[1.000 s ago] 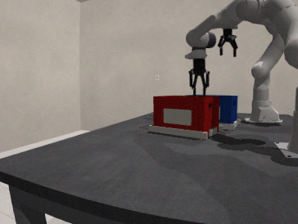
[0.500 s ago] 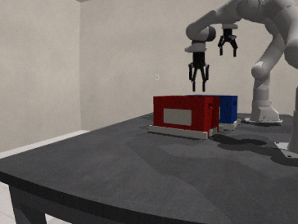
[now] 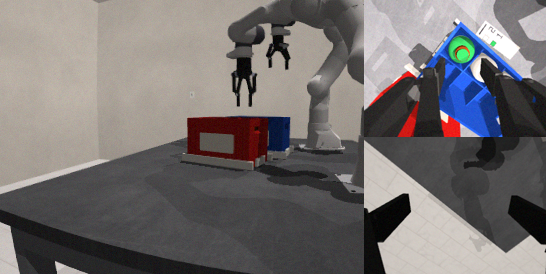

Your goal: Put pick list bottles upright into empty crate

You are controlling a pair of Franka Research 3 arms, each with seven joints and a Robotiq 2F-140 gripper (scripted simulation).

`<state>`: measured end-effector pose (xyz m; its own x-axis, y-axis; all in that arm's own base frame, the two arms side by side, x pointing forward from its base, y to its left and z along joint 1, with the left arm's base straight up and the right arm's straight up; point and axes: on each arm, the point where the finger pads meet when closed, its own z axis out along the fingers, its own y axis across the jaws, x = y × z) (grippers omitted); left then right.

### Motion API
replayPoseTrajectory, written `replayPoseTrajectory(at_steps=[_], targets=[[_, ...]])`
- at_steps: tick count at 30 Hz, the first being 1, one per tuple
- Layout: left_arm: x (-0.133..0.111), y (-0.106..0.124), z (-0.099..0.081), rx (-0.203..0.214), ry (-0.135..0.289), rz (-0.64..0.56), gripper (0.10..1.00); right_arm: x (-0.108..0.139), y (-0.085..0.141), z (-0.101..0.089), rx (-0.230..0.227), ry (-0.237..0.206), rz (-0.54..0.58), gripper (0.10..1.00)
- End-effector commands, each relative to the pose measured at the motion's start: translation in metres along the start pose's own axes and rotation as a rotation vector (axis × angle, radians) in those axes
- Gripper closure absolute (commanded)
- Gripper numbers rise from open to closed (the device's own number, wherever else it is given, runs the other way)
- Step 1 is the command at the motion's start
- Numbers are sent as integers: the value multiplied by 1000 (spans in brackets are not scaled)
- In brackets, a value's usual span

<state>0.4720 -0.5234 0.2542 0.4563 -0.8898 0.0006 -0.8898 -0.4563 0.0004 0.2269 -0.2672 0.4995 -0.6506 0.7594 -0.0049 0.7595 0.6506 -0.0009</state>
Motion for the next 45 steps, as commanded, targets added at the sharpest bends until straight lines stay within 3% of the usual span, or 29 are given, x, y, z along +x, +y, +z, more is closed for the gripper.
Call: replayPoseTrajectory(at_steps=[1,45], targets=[[-15,-3,-6,0,-1,-3,656,1,0,0,0,4,4,98],[-189,-61,-56,0,-1,-3,656,1,0,0,0,4,4,98]])
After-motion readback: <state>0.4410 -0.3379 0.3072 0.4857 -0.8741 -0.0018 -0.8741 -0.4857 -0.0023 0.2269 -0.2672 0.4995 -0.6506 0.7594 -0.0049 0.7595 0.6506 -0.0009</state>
